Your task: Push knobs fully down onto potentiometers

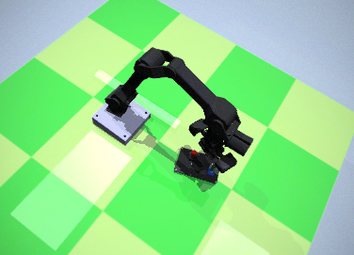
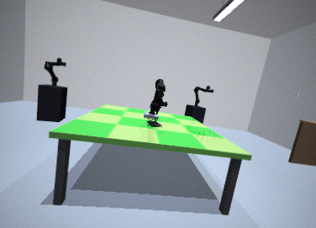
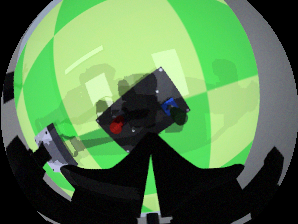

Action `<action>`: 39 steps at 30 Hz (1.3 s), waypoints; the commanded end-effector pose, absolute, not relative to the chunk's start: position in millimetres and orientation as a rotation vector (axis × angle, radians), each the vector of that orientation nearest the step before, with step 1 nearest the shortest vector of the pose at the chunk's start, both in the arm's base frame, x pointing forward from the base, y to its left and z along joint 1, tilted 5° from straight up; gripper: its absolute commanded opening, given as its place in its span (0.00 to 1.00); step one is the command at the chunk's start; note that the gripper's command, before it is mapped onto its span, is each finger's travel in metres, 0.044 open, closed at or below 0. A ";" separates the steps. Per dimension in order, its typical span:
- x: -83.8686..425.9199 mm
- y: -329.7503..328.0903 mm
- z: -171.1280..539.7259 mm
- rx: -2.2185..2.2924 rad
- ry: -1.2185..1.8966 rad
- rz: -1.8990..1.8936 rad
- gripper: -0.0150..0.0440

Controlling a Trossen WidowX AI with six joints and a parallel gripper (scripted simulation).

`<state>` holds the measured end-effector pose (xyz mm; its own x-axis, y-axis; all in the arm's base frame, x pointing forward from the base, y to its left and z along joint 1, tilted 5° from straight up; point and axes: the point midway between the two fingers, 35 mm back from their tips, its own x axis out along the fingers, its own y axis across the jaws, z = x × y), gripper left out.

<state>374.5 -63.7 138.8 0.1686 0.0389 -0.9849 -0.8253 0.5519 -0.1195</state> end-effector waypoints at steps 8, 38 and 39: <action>384.1 -67.8 142.8 -1.098 1.153 0.978 0.25; 404.4 -75.4 156.0 -1.874 0.612 1.668 0.25; 405.0 -75.7 156.3 -1.898 0.587 1.690 0.25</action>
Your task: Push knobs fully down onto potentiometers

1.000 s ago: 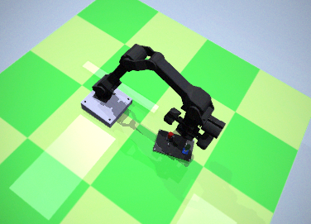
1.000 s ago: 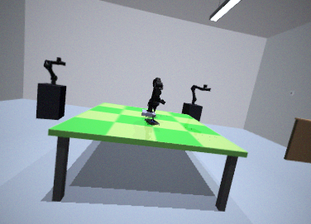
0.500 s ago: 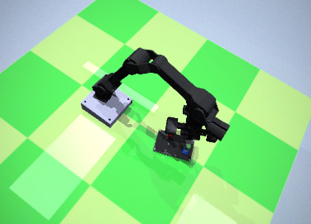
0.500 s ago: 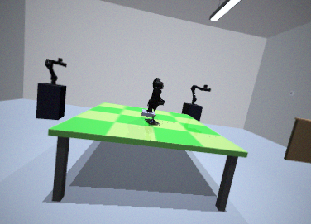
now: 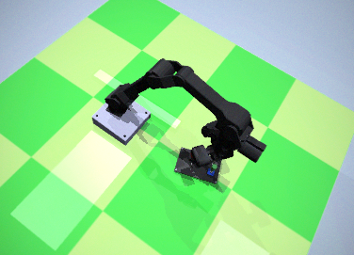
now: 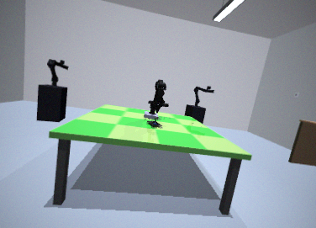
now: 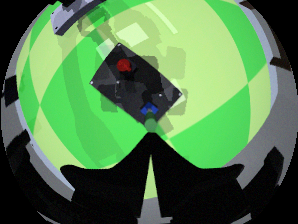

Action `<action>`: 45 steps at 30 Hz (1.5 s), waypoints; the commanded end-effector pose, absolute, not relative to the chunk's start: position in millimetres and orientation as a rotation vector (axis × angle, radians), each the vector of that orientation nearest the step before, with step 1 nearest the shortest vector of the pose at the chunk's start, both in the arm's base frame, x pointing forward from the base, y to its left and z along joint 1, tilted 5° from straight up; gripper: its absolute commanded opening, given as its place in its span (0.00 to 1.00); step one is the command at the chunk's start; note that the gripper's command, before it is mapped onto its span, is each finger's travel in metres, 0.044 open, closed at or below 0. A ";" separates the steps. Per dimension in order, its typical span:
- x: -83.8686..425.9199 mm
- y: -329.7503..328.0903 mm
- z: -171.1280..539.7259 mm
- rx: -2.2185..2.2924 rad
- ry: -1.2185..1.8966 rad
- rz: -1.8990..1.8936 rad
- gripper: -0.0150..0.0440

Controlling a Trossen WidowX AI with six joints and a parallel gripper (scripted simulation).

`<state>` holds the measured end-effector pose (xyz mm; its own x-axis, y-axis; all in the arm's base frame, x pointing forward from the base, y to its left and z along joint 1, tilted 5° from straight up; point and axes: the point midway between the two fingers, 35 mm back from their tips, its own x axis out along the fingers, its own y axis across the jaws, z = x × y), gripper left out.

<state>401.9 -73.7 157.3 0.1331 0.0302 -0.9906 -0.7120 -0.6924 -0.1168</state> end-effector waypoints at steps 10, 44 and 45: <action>410.7 -78.0 159.9 -2.123 0.311 1.899 0.25; 415.7 -77.6 125.5 -2.155 0.265 1.929 0.25; 415.9 -77.5 123.8 -2.155 0.265 1.929 0.25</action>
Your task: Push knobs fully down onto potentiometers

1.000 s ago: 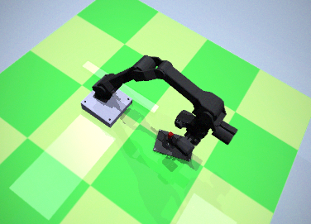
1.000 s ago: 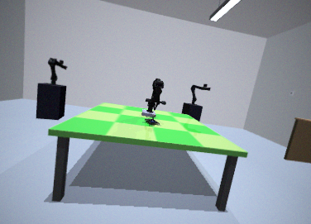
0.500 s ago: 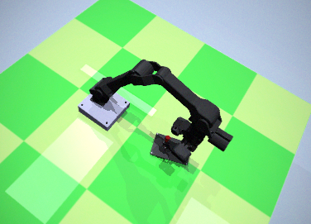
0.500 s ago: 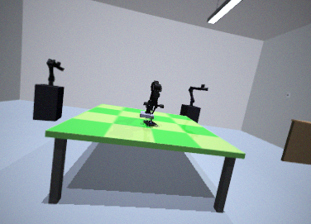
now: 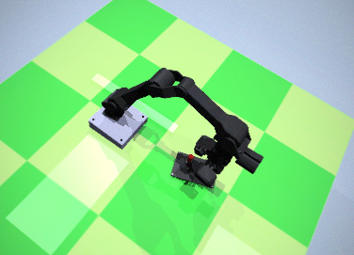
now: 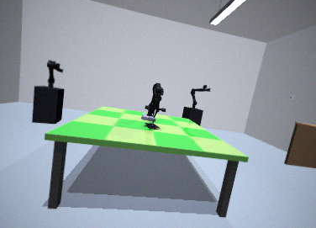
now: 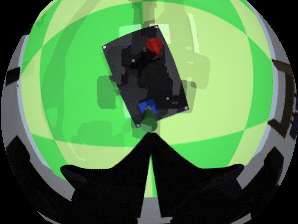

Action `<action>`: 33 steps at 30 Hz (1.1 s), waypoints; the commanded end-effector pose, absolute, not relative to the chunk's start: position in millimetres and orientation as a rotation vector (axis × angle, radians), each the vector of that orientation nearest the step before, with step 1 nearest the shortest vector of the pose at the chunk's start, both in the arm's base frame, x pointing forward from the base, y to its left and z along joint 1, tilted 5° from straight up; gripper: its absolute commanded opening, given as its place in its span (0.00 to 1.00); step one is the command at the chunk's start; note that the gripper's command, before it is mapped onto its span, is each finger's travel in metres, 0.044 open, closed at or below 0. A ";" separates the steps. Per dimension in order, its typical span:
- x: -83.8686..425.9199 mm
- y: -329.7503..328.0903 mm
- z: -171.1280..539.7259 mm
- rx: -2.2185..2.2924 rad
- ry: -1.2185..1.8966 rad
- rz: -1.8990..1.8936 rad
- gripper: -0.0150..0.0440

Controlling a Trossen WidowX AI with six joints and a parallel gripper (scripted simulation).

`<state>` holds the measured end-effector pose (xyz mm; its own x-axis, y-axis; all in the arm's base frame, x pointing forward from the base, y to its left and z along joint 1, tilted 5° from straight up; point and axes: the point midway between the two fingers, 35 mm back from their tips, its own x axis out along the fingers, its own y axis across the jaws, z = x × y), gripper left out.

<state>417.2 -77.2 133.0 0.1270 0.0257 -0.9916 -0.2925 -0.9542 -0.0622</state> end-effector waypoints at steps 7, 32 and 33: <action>416.2 -77.4 119.7 -2.155 0.265 1.929 0.25; 416.3 -77.4 118.8 -2.155 0.265 1.929 0.25; 416.3 -77.4 118.5 -2.155 0.265 1.929 0.25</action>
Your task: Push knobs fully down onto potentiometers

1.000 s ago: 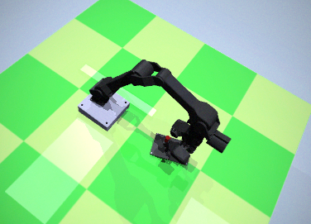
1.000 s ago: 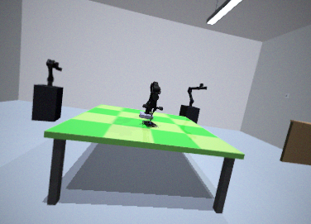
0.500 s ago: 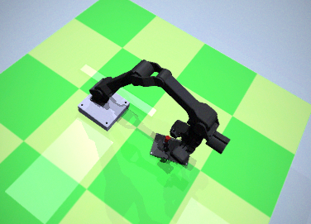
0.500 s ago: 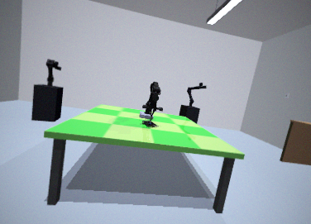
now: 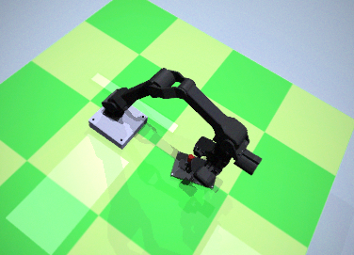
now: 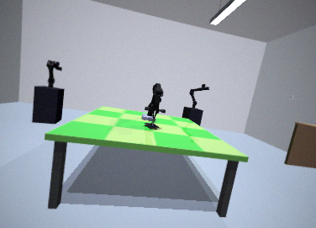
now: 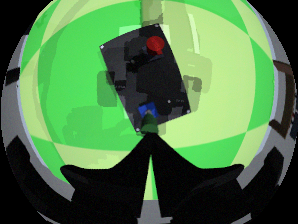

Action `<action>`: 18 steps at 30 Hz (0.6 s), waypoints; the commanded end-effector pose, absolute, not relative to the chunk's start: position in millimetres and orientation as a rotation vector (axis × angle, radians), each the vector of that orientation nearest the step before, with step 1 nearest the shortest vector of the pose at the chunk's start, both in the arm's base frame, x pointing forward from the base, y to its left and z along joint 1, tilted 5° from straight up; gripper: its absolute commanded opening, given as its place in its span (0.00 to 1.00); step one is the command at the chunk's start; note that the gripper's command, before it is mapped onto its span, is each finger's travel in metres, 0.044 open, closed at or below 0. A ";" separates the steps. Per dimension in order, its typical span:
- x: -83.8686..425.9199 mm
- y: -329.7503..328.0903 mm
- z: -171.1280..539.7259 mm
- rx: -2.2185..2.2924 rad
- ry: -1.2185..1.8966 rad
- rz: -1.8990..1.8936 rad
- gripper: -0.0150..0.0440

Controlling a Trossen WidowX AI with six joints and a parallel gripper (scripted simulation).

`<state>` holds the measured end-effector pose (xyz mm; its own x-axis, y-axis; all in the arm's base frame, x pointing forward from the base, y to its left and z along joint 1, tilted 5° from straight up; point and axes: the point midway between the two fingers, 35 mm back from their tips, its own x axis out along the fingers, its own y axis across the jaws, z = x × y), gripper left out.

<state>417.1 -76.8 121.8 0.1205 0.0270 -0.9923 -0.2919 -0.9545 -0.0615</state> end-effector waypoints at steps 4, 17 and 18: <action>416.5 -77.4 117.5 -2.155 0.265 1.929 0.25; 416.8 -77.3 114.0 -2.155 0.265 1.929 0.25; 416.9 -77.3 113.8 -2.155 0.265 1.929 0.25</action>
